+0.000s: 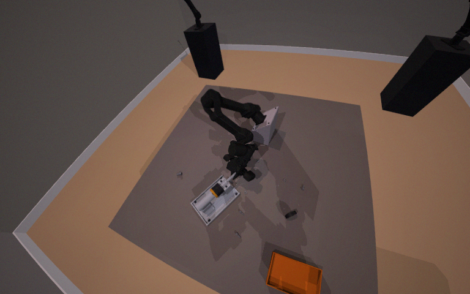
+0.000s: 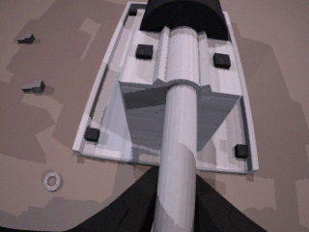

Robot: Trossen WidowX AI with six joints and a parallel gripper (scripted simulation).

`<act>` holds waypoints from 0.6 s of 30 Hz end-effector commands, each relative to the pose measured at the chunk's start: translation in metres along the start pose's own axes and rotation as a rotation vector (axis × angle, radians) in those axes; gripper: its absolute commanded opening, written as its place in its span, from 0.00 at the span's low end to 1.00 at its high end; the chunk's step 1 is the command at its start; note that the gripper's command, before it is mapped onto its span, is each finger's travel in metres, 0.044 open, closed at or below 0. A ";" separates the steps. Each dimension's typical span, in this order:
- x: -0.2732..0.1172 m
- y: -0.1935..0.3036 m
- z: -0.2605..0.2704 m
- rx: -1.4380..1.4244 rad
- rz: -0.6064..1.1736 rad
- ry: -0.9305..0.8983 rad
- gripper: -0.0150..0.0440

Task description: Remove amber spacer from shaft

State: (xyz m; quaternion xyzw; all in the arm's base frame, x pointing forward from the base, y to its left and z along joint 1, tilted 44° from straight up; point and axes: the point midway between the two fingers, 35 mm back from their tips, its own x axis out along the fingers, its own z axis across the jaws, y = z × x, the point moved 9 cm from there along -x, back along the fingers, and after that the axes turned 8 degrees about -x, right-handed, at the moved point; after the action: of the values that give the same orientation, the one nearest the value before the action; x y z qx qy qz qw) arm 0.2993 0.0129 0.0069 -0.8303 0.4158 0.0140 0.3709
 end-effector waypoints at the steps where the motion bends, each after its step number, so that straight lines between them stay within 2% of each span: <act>1: -0.001 0.001 0.000 0.002 0.001 0.003 0.25; 18: -0.002 0.002 0.000 0.002 0.001 0.003 0.25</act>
State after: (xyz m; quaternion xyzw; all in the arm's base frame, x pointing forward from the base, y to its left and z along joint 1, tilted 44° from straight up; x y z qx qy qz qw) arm 0.2978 0.0134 0.0064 -0.8303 0.4158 0.0141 0.3709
